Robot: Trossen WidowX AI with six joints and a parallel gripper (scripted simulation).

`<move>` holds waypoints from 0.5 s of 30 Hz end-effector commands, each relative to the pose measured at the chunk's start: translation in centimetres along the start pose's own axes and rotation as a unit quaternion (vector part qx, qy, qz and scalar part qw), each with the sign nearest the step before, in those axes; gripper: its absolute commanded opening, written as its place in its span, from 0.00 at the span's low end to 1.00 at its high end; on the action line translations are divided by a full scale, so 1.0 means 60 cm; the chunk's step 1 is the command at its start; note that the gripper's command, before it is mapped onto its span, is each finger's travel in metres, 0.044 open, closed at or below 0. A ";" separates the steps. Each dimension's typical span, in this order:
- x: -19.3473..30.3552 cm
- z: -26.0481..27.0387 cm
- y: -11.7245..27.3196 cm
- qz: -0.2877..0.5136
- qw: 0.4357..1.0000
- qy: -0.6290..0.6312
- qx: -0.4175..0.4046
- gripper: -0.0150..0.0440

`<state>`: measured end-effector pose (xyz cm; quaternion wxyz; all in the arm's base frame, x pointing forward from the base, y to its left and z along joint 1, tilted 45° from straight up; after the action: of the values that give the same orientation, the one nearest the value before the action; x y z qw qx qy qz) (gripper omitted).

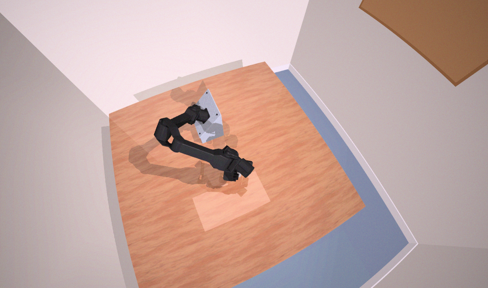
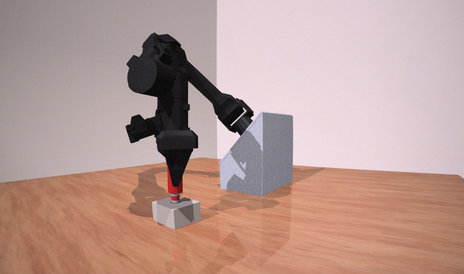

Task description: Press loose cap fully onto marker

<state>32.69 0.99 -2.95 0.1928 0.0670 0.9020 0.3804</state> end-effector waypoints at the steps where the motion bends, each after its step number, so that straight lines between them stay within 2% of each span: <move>1: 0.000 0.000 0.000 0.000 1.000 0.000 0.000 0.70; 8: 0.000 0.000 0.000 0.000 1.000 0.000 0.000 1.00; 11: -0.002 0.002 0.020 0.000 1.000 0.000 -0.001 1.00; 15: 0.000 0.002 0.120 0.001 1.000 0.000 -0.002 1.00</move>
<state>32.39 3.30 -0.68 0.1838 0.0749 0.9051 0.3759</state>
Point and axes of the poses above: the point midway between the two fingers, 35 mm back from their tips, its own y axis back along the fingers, its own z axis across the jaws, x = y × z, the point moved 2 cm from there along y, back along the fingers, and after that the axes turned 11 degrees about y, right-handed, at the moved point
